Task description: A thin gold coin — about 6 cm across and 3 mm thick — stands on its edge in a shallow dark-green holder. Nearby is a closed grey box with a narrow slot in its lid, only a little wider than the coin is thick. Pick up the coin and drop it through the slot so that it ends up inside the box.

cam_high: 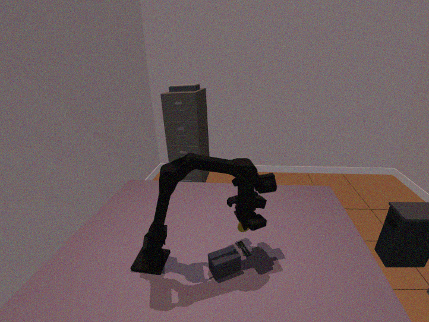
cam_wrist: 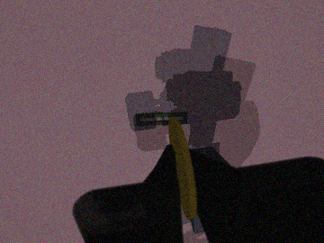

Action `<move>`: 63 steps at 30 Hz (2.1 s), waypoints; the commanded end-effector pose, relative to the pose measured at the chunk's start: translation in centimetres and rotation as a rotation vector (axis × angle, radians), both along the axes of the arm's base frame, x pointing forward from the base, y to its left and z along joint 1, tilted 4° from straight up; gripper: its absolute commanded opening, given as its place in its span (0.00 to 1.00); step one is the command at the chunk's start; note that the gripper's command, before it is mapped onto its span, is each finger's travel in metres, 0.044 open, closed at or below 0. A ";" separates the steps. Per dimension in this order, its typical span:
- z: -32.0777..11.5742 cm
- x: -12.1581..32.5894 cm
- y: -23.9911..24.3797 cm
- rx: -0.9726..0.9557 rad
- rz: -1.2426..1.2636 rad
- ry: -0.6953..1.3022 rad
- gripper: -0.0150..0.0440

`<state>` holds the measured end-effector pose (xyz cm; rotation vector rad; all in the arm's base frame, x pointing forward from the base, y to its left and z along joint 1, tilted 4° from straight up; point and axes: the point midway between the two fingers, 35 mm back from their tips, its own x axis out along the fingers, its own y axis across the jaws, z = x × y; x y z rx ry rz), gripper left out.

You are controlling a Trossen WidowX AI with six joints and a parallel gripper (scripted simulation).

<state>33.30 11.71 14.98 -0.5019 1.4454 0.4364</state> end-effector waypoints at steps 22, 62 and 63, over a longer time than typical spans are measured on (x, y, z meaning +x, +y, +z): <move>0.4 -2.1 -5.2 0.001 -0.017 -0.001 0.25; -0.4 -6.0 -11.0 -0.010 -0.023 0.012 0.25; -0.4 -6.0 -11.0 -0.010 -0.023 0.012 0.25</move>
